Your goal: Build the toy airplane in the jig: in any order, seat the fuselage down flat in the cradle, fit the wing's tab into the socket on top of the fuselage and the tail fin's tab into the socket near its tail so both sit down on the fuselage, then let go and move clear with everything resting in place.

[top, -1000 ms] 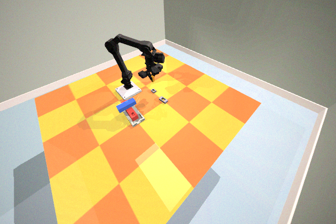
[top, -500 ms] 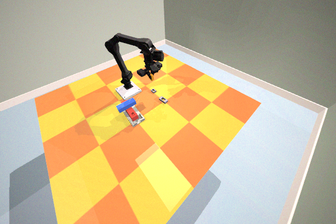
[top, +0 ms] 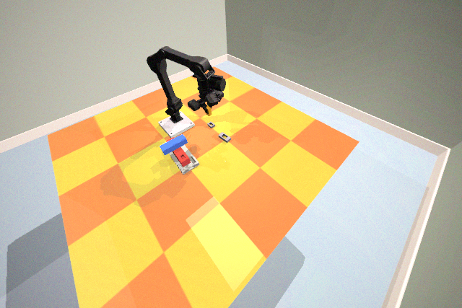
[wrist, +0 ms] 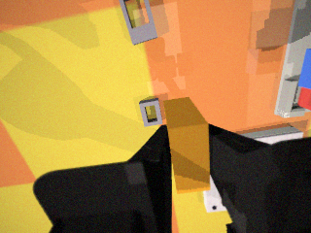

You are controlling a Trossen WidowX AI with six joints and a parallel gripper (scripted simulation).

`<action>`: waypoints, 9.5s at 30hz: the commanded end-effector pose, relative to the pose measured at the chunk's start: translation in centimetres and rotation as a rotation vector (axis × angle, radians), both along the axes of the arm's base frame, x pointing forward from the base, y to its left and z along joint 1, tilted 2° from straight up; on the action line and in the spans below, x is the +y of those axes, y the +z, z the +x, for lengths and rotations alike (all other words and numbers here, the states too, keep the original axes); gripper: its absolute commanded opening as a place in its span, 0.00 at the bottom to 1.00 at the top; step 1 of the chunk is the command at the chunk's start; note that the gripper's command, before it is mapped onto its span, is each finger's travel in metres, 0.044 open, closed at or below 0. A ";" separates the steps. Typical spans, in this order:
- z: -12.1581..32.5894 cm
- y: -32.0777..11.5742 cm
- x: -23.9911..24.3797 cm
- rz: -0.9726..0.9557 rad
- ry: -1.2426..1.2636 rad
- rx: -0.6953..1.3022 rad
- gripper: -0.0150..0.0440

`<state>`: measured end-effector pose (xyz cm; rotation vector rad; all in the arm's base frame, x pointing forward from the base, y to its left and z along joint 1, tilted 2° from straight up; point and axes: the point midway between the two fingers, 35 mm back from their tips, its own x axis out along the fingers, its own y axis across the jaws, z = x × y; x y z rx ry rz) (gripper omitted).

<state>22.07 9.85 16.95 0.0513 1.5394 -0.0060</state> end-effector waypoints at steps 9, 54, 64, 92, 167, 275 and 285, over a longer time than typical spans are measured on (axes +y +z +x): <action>2.2 -0.3 -2.0 0.008 -0.025 -0.008 0.25; 7.7 -2.5 -13.1 -0.003 -0.045 -0.009 0.25; 8.2 -3.1 -16.1 -0.005 -0.045 -0.009 0.25; 8.1 -4.7 -23.7 -0.009 -0.045 -0.008 0.34; 8.3 -8.8 -23.6 -0.009 -0.045 -0.008 0.36; 8.3 0.5 -24.1 -0.009 -0.045 -0.008 0.69; 8.2 0.5 -24.1 -0.009 -0.045 -0.008 0.69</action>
